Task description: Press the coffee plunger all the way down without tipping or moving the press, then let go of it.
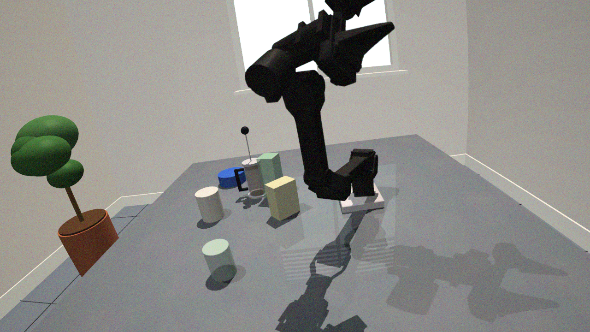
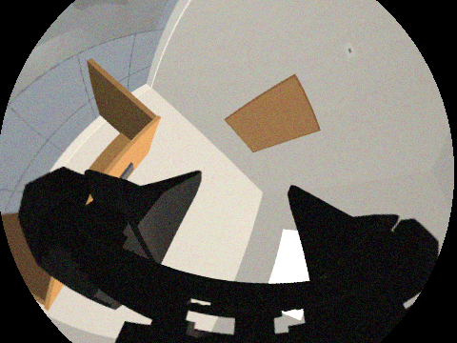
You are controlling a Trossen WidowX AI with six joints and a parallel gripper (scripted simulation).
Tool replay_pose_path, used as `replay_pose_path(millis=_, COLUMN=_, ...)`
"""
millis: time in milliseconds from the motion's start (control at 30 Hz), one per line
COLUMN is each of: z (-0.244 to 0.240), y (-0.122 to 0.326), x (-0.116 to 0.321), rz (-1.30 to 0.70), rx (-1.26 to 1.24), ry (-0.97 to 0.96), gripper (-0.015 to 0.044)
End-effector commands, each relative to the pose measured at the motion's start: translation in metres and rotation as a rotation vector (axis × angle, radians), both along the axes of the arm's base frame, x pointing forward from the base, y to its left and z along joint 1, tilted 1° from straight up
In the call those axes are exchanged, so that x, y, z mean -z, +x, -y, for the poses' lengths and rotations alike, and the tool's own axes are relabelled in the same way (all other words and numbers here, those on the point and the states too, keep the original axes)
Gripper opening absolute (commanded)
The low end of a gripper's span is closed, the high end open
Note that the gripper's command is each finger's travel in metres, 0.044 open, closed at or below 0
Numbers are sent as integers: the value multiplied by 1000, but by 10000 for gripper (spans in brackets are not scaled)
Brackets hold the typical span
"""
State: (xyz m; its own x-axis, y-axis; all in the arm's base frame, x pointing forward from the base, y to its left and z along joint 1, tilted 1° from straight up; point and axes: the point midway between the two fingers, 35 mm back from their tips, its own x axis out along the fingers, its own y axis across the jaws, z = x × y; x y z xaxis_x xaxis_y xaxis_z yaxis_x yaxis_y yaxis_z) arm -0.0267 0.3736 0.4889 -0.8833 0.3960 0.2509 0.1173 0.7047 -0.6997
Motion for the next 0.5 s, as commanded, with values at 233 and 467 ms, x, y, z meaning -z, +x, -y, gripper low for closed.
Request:
replay_pose_path(millis=233, z=29, y=-27, x=-28, rz=-24, rx=-26, ry=172, gripper=440)
replay_pose_path(millis=467, z=95, y=-70, x=-69, rz=-53, rx=-65, ry=534, gripper=440)
